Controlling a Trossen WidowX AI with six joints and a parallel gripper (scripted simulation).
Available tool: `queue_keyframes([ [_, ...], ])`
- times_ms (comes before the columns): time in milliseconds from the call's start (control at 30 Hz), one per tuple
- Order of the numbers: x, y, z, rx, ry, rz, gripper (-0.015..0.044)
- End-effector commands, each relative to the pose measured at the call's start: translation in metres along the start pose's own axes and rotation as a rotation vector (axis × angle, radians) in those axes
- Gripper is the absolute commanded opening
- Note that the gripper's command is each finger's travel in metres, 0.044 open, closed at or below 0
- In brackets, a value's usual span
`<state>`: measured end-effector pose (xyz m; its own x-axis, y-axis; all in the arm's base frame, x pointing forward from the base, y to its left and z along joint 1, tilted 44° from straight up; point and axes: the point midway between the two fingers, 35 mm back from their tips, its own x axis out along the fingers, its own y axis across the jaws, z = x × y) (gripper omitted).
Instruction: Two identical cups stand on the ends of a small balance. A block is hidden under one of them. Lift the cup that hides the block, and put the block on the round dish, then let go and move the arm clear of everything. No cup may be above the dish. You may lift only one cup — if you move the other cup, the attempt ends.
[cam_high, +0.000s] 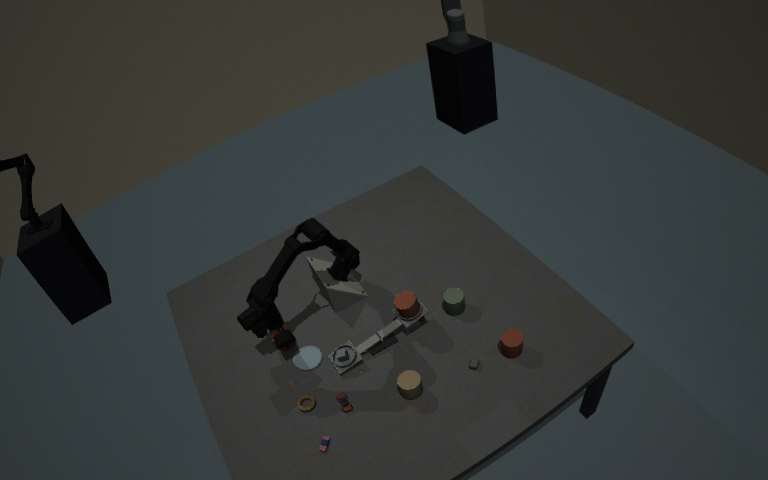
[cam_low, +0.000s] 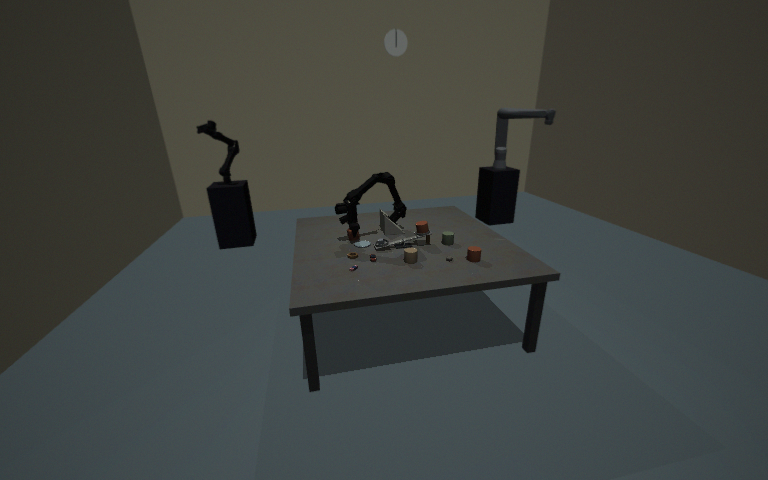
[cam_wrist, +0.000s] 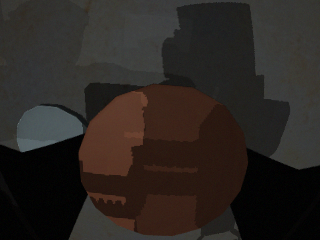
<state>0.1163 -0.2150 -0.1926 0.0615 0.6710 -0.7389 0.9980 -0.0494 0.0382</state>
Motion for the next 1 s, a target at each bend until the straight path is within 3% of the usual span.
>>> queue_keyframes([
  [0, 0.007, 0.000, -0.001, 0.006, 0.003, 0.003, 0.0000],
  [33, 0.009, 0.000, -0.001, 0.005, 0.003, 0.003, 0.0000],
  [600, -0.009, 0.000, 0.000, 0.002, 0.002, 0.000, 0.0440],
  [700, -0.048, 0.000, 0.000, 0.006, 0.002, 0.002, 0.0440],
  [867, -0.051, 0.000, -0.001, 0.006, 0.002, 0.002, 0.0440],
  [967, -0.055, 0.003, -0.001, -0.011, -0.016, -0.030, 0.0361],
])
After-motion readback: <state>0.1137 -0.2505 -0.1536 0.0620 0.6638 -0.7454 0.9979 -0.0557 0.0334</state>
